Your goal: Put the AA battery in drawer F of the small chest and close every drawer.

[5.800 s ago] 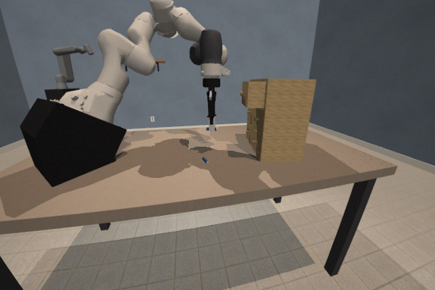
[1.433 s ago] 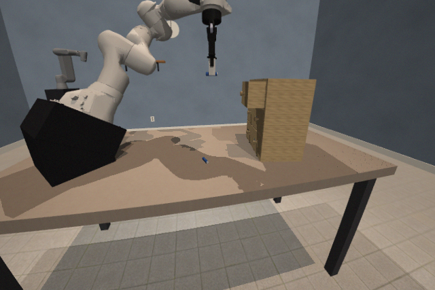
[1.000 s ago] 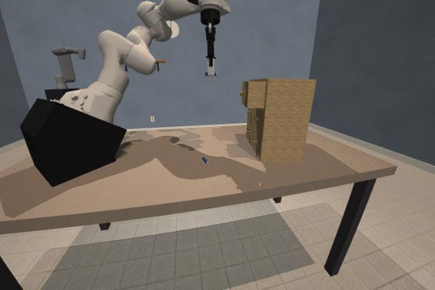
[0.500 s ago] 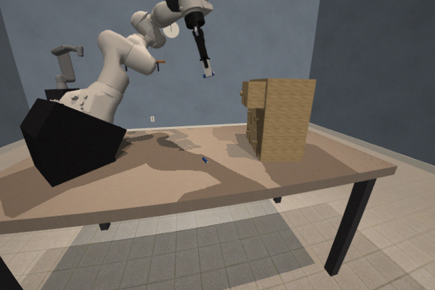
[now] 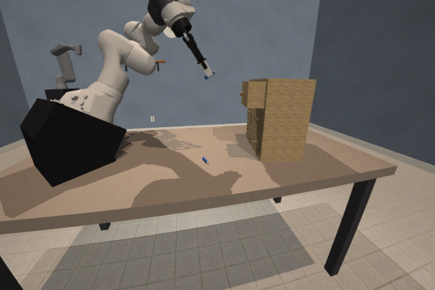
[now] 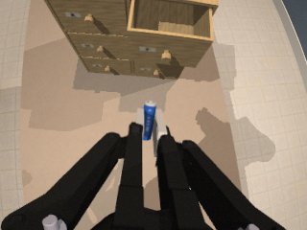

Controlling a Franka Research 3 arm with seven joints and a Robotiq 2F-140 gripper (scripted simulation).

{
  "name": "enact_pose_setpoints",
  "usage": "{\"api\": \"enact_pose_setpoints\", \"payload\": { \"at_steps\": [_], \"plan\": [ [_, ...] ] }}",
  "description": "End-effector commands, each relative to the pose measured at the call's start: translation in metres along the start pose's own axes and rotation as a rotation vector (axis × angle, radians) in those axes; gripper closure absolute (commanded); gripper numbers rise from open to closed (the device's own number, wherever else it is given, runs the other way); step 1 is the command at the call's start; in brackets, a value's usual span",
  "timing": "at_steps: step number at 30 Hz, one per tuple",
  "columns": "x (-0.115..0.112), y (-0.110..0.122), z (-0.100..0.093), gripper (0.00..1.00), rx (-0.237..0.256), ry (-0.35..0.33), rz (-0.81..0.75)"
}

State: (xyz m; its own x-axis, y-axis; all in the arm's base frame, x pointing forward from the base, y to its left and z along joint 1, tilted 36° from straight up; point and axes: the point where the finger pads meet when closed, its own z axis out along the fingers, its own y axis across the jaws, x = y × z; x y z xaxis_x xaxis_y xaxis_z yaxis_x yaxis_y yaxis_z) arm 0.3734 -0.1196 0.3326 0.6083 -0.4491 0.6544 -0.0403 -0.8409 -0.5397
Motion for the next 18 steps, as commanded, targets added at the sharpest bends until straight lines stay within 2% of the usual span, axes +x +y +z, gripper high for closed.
{"api": "enact_pose_setpoints", "payload": {
  "at_steps": [1,18],
  "plan": [
    [0.0072,0.0029,-0.0014,0.94,-0.006,0.053,-0.051],
    [0.0119,0.0027,0.0015,0.94,-0.006,0.054,-0.051]
  ]
}}
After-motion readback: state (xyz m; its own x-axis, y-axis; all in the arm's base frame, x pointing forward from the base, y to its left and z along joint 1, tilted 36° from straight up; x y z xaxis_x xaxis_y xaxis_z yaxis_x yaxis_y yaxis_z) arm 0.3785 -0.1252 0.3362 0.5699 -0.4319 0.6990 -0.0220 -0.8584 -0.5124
